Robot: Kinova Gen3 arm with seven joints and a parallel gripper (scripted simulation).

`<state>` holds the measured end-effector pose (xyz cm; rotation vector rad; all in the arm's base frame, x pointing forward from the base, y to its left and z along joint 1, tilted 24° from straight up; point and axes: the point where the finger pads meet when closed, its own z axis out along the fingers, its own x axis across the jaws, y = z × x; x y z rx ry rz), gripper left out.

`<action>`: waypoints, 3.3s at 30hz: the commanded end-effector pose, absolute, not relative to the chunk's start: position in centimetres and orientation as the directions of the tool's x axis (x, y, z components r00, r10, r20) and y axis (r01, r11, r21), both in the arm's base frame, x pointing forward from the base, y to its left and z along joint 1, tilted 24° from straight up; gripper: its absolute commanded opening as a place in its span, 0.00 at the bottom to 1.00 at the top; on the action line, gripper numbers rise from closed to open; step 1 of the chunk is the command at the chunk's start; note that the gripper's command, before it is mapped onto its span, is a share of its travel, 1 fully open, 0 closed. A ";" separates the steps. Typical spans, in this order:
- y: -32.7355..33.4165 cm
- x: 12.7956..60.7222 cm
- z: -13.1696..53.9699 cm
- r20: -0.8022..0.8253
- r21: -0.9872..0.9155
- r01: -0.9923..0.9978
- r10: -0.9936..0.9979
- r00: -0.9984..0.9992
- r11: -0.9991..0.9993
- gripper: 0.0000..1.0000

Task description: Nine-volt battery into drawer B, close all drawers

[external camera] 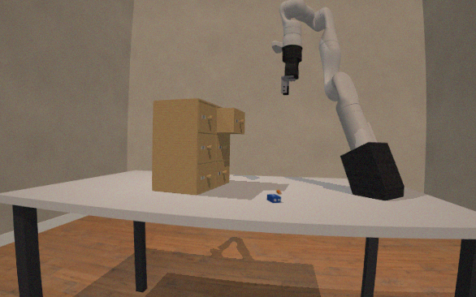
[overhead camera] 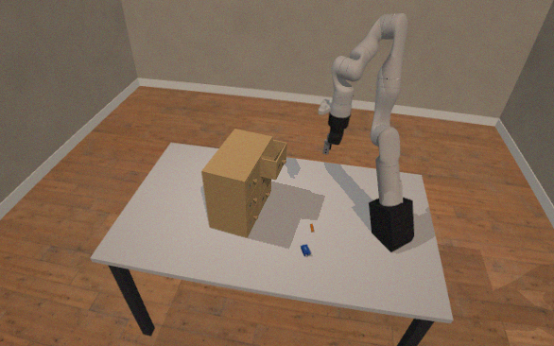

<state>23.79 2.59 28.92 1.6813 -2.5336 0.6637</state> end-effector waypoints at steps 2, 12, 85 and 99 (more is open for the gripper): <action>2.7 24.0 28.0 0.258 -0.326 -0.883 -0.867 -0.426 0.337 0.67; 3.5 25.4 24.7 0.225 -0.349 -0.838 -0.831 -0.509 0.419 0.67; 10.9 37.5 -3.9 -0.103 -0.404 -0.197 -0.258 -0.961 0.893 0.67; 10.9 37.5 -3.9 -0.103 -0.404 -0.197 -0.258 -0.961 0.893 0.81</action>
